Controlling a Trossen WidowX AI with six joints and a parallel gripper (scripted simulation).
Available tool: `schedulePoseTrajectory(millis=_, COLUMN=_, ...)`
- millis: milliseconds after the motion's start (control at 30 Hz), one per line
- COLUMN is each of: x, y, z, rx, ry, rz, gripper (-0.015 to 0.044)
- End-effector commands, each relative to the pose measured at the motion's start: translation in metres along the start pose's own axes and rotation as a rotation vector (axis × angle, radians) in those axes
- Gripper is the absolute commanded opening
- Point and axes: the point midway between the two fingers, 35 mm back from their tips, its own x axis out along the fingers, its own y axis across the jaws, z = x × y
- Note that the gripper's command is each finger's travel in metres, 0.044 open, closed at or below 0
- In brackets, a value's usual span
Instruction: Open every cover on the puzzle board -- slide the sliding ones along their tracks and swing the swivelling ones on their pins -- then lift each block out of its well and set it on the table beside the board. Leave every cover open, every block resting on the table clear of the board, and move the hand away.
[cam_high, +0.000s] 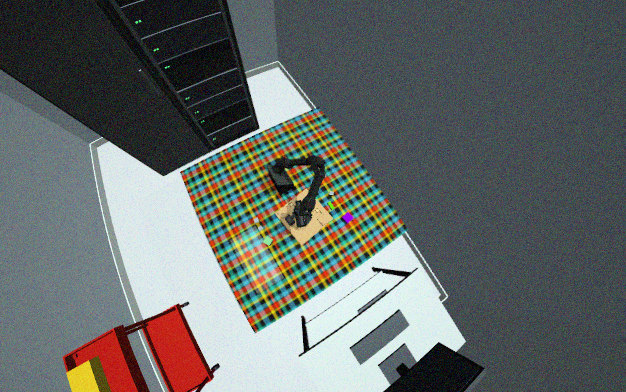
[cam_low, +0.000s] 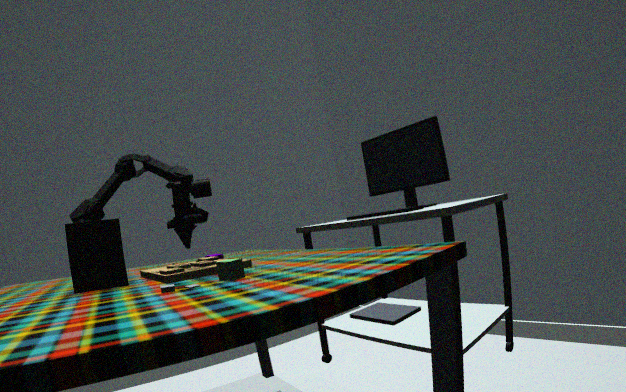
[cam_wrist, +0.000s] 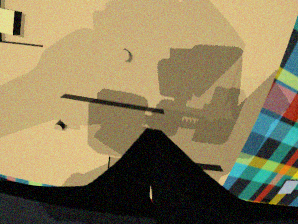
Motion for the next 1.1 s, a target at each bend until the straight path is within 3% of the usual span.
schedulePoseTrajectory(millis=0, x=0.000, y=0.001, z=0.000, rx=-0.004, ry=-0.001, rz=0.003, gripper=0.0000)
schedulePoseTrajectory(millis=1067, x=0.027, y=0.001, z=0.002, rx=-0.004, ry=-0.001, rz=0.002, gripper=0.0000)
